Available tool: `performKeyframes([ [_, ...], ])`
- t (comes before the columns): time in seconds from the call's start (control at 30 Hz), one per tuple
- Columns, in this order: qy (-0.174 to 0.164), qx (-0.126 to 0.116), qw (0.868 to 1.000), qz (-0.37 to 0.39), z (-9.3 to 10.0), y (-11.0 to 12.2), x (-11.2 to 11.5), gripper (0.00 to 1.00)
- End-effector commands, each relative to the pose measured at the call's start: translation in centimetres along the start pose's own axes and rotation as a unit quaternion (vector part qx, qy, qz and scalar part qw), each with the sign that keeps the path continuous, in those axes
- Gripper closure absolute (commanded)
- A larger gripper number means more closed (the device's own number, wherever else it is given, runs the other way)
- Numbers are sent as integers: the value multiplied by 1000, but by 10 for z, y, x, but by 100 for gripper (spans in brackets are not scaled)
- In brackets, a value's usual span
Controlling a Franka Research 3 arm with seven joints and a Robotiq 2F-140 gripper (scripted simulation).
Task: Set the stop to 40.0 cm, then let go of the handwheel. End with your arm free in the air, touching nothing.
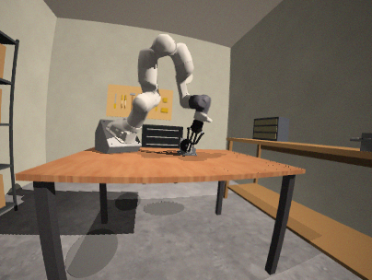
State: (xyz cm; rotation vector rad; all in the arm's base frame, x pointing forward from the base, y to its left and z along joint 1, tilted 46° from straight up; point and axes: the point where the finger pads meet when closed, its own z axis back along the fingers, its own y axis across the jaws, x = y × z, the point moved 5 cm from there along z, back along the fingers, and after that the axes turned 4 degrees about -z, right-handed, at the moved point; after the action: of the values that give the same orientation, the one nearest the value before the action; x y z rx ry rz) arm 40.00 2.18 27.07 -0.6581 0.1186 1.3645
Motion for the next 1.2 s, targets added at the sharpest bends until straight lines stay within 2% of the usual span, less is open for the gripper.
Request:
performKeyframes([
  [0.0,2,-1,1000,3,7,-3,1,96],
  [0.43,2,-1,1000,3,38,-3,1,96],
  [1.17,2,-1,1000,3,56,21,-1,96],
])
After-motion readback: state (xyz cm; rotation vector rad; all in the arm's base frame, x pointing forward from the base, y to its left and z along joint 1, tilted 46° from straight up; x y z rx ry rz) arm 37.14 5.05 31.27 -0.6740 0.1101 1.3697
